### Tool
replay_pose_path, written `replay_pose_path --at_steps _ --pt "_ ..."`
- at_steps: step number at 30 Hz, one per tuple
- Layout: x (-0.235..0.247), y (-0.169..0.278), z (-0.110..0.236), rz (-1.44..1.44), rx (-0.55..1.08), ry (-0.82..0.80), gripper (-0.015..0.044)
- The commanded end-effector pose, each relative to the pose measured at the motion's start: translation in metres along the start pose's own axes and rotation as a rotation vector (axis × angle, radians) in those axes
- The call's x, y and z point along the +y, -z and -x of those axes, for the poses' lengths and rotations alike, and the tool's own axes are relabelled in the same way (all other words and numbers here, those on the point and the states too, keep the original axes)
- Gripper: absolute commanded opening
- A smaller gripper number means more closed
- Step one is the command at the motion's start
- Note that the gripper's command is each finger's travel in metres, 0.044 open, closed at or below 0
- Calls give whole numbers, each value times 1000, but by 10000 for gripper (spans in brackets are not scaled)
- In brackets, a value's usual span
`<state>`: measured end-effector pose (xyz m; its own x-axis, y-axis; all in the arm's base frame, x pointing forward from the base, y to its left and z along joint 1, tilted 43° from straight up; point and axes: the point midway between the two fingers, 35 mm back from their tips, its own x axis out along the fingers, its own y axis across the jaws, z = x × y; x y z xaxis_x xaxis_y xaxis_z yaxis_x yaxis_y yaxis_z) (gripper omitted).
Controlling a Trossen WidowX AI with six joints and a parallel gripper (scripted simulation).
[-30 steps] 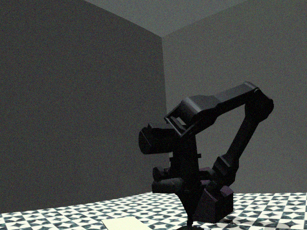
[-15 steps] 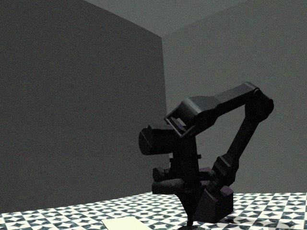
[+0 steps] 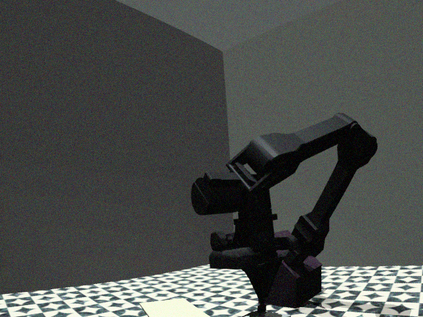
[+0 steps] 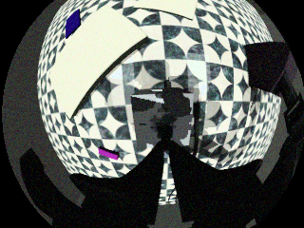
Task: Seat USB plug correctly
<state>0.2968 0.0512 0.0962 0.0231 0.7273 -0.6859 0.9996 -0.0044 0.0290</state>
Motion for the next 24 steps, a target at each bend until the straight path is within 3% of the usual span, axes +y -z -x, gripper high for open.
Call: replay_pose_path --at_steps 1,24 --pt "0 0 -1 -6 4 -3 0" --pt "0 0 -3 -6 4 -3 0"
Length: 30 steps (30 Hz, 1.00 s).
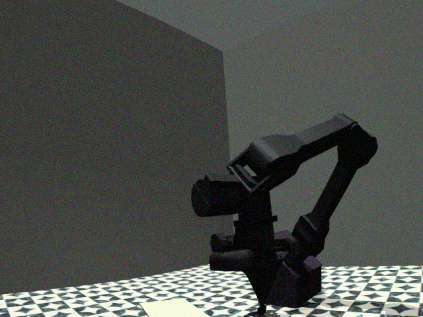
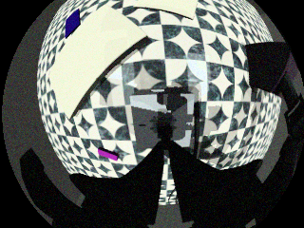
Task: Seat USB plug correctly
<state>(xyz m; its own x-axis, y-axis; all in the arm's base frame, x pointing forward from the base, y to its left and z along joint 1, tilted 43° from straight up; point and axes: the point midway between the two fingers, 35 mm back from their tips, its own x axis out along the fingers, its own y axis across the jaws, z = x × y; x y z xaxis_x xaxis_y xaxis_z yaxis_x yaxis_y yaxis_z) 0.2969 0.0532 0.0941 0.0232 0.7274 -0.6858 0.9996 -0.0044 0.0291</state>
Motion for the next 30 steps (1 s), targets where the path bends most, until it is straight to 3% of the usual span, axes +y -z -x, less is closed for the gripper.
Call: replay_pose_path --at_steps 1,30 --pt "0 0 -1 -6 4 -3 0" --pt "0 0 -4 -6 5 -3 0"
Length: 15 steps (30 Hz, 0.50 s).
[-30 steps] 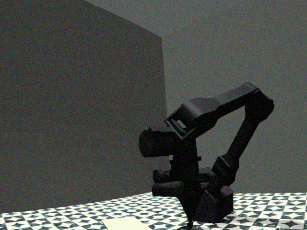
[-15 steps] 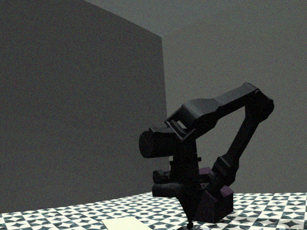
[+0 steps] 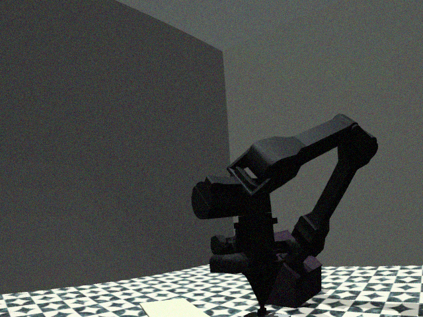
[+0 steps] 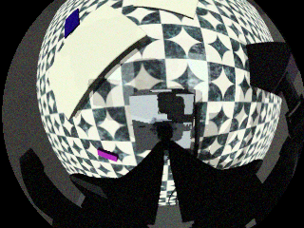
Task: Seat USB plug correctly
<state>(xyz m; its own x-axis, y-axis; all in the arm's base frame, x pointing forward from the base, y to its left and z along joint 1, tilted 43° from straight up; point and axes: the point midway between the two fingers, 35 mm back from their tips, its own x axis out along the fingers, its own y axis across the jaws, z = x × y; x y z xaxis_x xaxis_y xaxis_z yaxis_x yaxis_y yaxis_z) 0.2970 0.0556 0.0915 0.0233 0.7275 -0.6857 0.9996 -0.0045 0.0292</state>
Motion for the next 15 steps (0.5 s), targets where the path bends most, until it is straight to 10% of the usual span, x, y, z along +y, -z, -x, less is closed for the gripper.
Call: replay_pose_path --at_steps 1,15 --pt "0 0 -1 -6 4 -3 0" --pt "0 0 -2 -6 4 -3 0"
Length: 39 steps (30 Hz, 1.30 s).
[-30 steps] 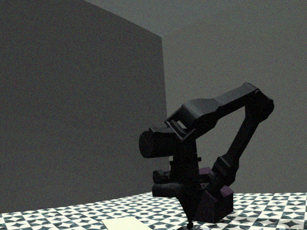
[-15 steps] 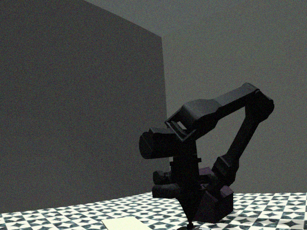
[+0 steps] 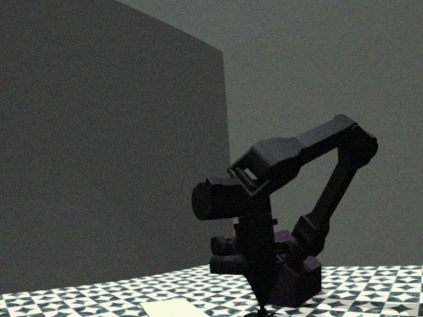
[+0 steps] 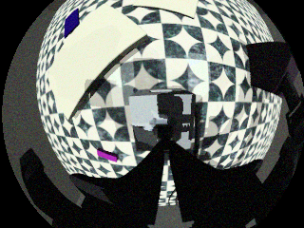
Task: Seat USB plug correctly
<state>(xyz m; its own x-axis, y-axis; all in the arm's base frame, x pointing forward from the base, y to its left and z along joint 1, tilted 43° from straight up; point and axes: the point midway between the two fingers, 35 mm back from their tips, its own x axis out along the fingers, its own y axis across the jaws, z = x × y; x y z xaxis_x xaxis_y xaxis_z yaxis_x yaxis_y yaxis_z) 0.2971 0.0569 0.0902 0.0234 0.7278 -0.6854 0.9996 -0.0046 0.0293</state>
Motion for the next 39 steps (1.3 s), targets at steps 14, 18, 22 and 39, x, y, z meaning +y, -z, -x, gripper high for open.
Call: replay_pose_path --at_steps 14,18,22,39 --pt "0 0 -2 -6 4 -3 0" --pt "0 0 -3 -6 4 -3 0" --pt "0 0 -3 -6 4 -3 0" --pt "0 0 -5 -6 4 -3 0"
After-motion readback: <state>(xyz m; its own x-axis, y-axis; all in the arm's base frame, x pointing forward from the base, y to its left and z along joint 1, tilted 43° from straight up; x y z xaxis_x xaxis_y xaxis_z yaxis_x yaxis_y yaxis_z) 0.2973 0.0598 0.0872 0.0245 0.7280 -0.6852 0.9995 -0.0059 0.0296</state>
